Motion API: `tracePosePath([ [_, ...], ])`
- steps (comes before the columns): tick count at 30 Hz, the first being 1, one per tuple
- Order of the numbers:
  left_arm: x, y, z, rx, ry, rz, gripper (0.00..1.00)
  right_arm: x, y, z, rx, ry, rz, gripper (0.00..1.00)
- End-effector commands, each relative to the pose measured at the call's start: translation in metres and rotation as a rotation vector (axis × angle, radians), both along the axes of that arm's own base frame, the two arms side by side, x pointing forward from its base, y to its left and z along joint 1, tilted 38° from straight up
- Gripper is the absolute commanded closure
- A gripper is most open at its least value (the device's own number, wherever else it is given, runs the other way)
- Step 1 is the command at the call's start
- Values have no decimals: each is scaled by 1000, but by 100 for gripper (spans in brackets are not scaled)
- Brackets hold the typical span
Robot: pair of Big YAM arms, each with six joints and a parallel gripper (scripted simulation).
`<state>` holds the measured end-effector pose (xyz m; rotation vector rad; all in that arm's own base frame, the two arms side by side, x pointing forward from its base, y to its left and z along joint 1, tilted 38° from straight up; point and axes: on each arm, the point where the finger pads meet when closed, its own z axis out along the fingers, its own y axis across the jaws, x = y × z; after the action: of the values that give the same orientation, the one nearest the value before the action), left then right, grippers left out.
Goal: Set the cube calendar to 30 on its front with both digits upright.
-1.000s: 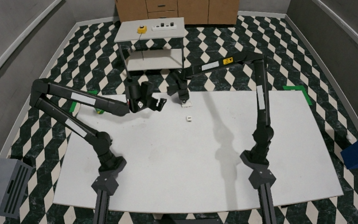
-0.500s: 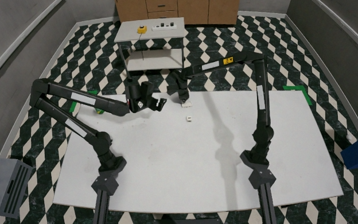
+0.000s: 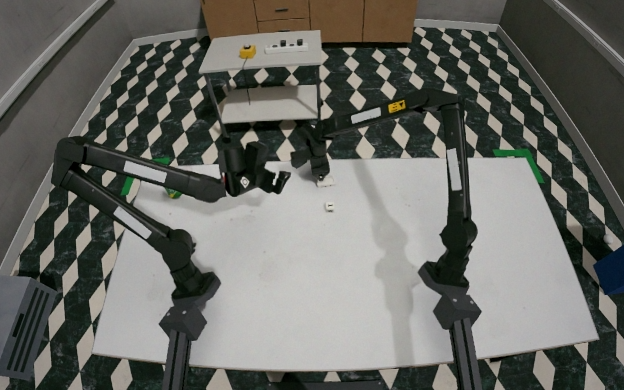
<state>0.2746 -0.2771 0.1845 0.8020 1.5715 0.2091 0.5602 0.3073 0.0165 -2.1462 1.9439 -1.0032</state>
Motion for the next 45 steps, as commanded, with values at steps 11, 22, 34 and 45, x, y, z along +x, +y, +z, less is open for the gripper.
tracePosePath([
  [11,0,-3,0,-2,2,0,0,16,6,7,24,-14,-16,76],
  [22,0,-3,0,-2,2,0,0,10,16,11,25,-14,-4,76],
  [34,0,-3,0,-2,2,0,0,-1,20,7,36,-35,-1,76],
  [45,0,-3,0,-2,2,0,0,5,10,8,30,-31,-8,76],
])
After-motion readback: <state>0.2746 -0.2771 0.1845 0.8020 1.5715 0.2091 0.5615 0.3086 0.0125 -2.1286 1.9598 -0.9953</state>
